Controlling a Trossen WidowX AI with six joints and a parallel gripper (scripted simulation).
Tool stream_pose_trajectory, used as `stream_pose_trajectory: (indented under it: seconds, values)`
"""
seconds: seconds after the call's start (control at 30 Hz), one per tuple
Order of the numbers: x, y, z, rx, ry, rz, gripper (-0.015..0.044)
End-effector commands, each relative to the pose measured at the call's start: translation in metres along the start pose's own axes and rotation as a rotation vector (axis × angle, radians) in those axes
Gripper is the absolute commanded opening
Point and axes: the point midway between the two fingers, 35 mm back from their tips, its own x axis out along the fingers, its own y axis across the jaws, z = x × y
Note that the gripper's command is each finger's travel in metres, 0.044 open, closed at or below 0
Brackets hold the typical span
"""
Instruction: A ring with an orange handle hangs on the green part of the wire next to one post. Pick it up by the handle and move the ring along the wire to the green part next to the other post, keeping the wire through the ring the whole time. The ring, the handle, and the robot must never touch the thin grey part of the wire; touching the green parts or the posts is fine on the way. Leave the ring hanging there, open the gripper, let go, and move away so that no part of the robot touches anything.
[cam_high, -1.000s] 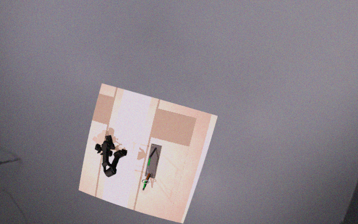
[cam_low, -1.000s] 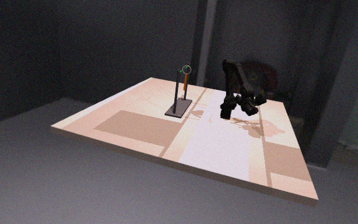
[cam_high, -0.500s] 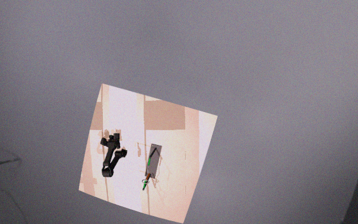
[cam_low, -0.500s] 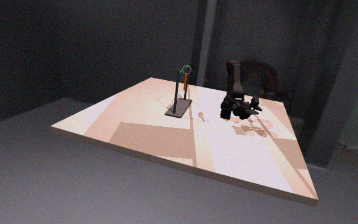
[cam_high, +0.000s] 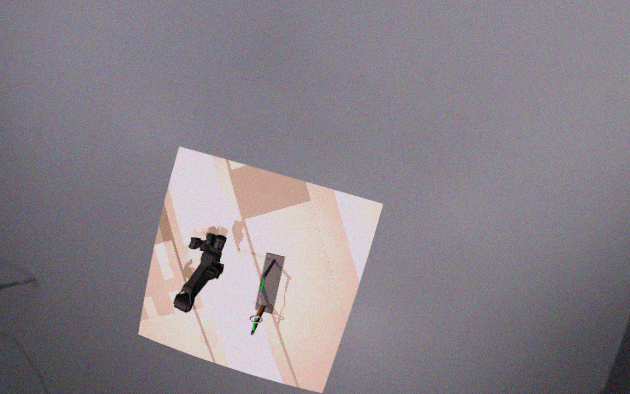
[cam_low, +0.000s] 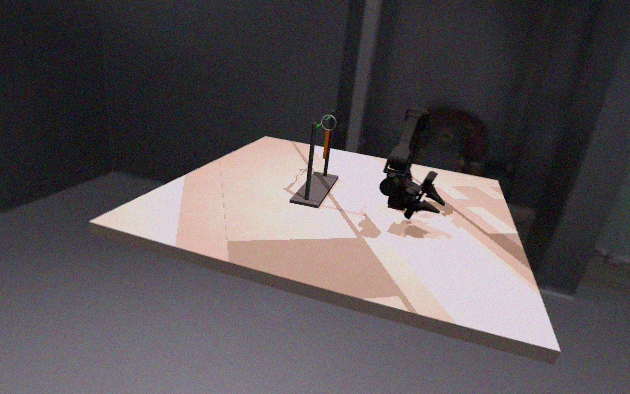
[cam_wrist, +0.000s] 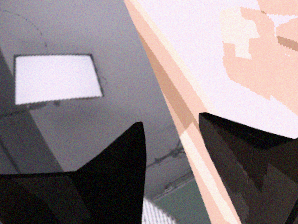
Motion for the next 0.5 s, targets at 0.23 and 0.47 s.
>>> stream_pose_trajectory:
  seconds: [0.23,0.47]
  values:
    - [-0.055,-0.015,0.057,-0.144,-0.377,-0.042,0.0160]
    - [-0.098,-0.026,0.082,-0.206,-0.598,-0.104,0.0160]
